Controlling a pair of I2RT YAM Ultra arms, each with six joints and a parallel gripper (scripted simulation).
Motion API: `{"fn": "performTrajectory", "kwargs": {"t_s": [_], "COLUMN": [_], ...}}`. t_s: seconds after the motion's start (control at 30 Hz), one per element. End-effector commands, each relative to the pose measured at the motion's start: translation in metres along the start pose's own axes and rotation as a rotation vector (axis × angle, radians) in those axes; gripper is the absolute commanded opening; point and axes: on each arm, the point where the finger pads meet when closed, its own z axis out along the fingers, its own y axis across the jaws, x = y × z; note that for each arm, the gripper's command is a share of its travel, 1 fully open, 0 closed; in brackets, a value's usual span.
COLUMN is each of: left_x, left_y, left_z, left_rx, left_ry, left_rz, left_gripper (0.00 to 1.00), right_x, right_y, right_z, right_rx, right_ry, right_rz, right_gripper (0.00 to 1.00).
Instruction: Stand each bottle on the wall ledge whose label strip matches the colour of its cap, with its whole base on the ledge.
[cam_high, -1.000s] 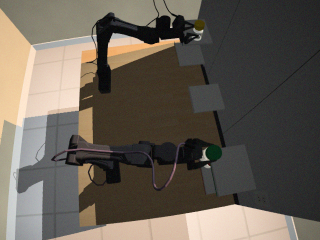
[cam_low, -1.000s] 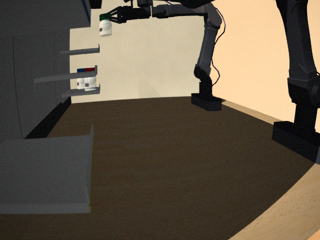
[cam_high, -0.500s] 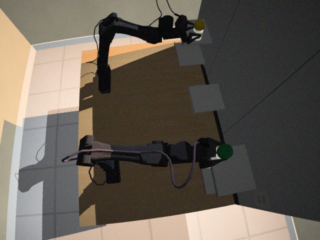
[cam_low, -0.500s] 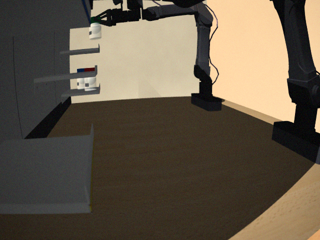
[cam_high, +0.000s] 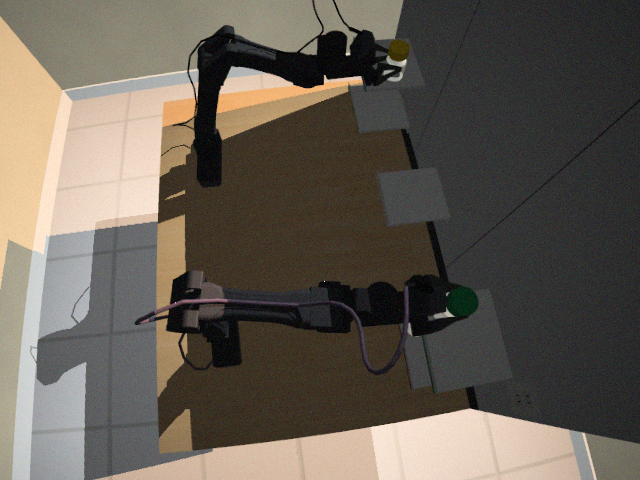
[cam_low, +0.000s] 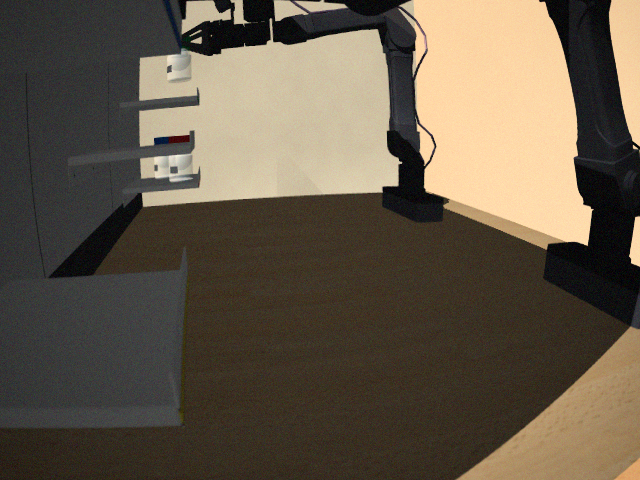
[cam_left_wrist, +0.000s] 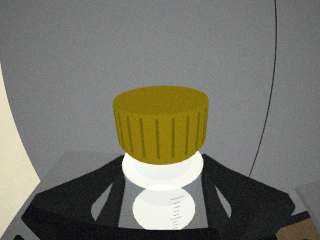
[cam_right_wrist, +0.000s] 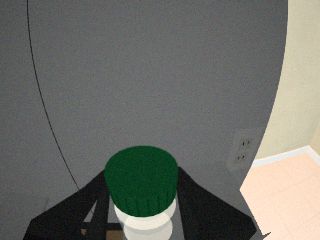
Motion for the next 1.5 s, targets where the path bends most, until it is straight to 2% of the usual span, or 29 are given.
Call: {"fn": "performTrajectory", "kwargs": {"t_s": [0.0,0.37,0.57,0.77,1.0,1.13,1.23,1.33,1.47], "left_x": [-0.009,-0.011,-0.027,-0.070,-0.082,-0.086,-0.096,-0.100,-0.102], "left_y": [-0.001,0.000,0.001,0.001,0.000,0.001,0.001,0.003,0.003], "left_z": [0.000,-0.001,-0.002,-0.004,-0.004,-0.005,-0.007,-0.011,-0.012], "left_rx": [0.001,0.003,0.003,0.003,0.003,0.002,0.001,-0.002,-0.004], "left_ry": [-0.009,-0.012,-0.029,-0.030,-0.029,-0.036,-0.070,-0.081,-0.086], "left_rz": [0.002,0.003,0.003,0.003,0.003,0.008,0.010,0.010,0.010], "left_gripper": [0.60,0.48,0.52,0.52,0.52,0.52,0.52,0.52,0.52], "right_x": [-0.053,-0.053,-0.056,-0.059,-0.057,-0.061,-0.046,-0.027,-0.033], "right_y": [0.006,0.006,0.002,0.002,0.003,0.003,0.002,-0.001,0.000], "right_z": [-0.006,-0.006,0.000,-0.002,-0.003,-0.007,-0.007,-0.003,-0.002], "right_rx": [-0.003,-0.003,-0.010,-0.010,-0.012,-0.013,-0.011,-0.001,-0.009], "right_ry": [-0.137,-0.137,-0.154,-0.160,-0.162,-0.201,-0.203,-0.138,-0.177], "right_rz": [-0.022,-0.022,-0.017,-0.018,-0.018,-0.022,-0.022,-0.015,-0.019], "right_gripper": [0.50,0.50,0.50,0.50,0.50,0.50,0.50,0.50,0.50]}}
